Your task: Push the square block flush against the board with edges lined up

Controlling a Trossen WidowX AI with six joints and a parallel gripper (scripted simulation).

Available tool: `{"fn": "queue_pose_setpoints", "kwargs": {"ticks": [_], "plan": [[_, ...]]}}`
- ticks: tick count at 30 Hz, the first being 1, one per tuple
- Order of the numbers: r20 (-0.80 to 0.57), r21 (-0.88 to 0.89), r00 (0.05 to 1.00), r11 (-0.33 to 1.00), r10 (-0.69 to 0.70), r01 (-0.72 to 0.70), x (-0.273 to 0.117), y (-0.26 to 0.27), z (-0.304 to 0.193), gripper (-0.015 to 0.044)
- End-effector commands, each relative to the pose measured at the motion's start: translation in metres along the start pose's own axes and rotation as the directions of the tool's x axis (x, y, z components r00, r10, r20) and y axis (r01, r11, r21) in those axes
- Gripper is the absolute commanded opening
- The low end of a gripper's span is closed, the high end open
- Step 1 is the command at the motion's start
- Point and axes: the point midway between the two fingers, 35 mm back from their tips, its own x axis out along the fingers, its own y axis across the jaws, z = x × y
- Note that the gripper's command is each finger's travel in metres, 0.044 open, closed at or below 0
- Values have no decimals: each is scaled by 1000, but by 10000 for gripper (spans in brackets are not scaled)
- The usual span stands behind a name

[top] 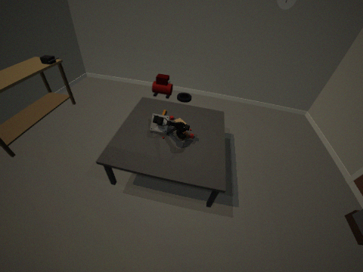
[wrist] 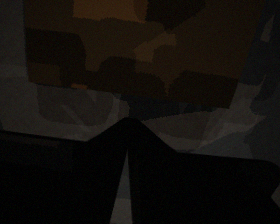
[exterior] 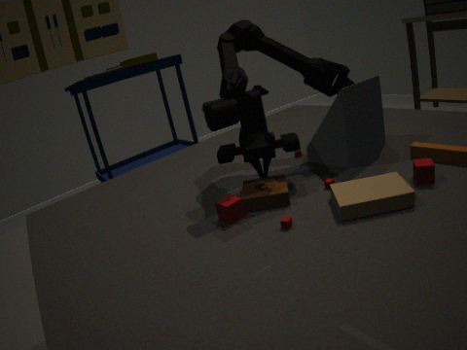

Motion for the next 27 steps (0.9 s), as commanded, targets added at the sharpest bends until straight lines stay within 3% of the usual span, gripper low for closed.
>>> {"fn": "queue_pose_setpoints", "kwargs": {"ticks": [1,27], "plan": [[2,-4,1000,1000,3,-3,1,0,6,0],[6,-2,1000,1000,5,-5,0,-5,47,0]]}}
